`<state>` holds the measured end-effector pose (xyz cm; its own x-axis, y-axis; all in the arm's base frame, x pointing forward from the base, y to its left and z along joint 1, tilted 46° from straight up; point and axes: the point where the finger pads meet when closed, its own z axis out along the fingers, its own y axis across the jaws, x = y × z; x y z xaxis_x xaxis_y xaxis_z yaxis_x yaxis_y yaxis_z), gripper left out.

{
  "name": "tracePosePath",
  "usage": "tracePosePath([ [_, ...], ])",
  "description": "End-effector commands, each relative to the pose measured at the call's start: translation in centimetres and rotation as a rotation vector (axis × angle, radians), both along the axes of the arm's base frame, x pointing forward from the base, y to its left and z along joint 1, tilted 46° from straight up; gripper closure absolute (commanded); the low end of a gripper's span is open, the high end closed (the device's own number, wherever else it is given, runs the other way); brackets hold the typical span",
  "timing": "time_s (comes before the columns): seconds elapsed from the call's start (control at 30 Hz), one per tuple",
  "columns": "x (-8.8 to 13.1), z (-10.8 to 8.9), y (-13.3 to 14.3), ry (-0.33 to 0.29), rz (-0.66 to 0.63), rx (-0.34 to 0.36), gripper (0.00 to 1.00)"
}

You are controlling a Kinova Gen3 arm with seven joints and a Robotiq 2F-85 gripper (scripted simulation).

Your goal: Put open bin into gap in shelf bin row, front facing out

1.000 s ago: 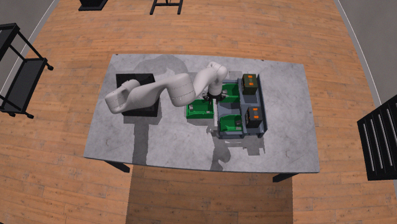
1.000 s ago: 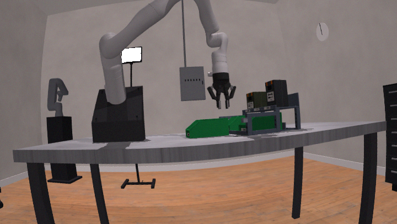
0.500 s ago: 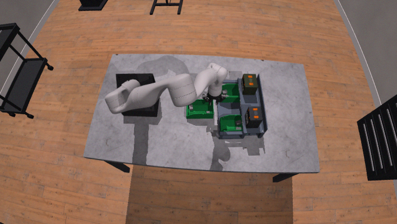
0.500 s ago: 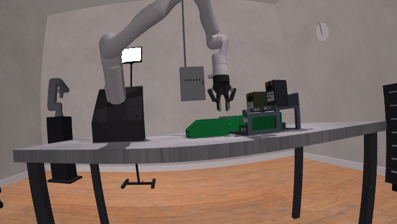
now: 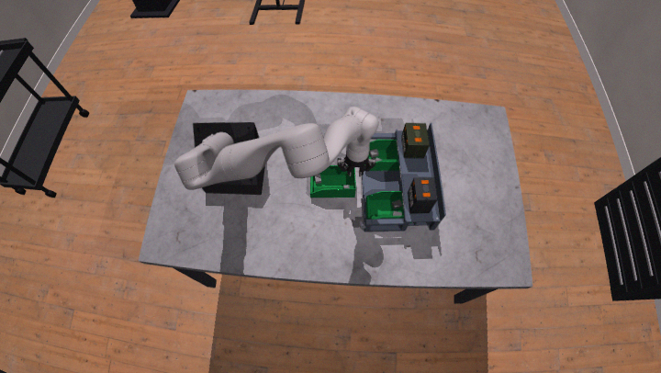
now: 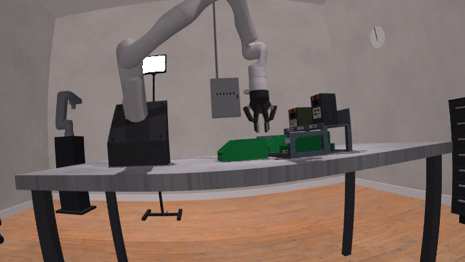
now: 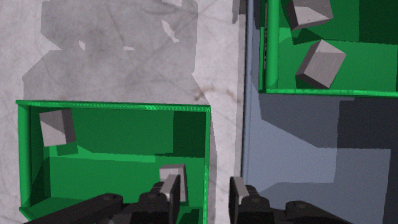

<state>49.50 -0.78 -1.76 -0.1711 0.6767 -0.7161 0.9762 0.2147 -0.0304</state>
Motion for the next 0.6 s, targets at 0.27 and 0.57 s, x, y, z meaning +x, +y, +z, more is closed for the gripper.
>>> tracePosePath([
  [0.27, 0.05, -0.01, 0.08, -0.001, 0.001, 0.001, 0.61],
  [0.57, 0.20, -0.70, -0.62, -0.001, 0.001, 0.001, 0.61],
])
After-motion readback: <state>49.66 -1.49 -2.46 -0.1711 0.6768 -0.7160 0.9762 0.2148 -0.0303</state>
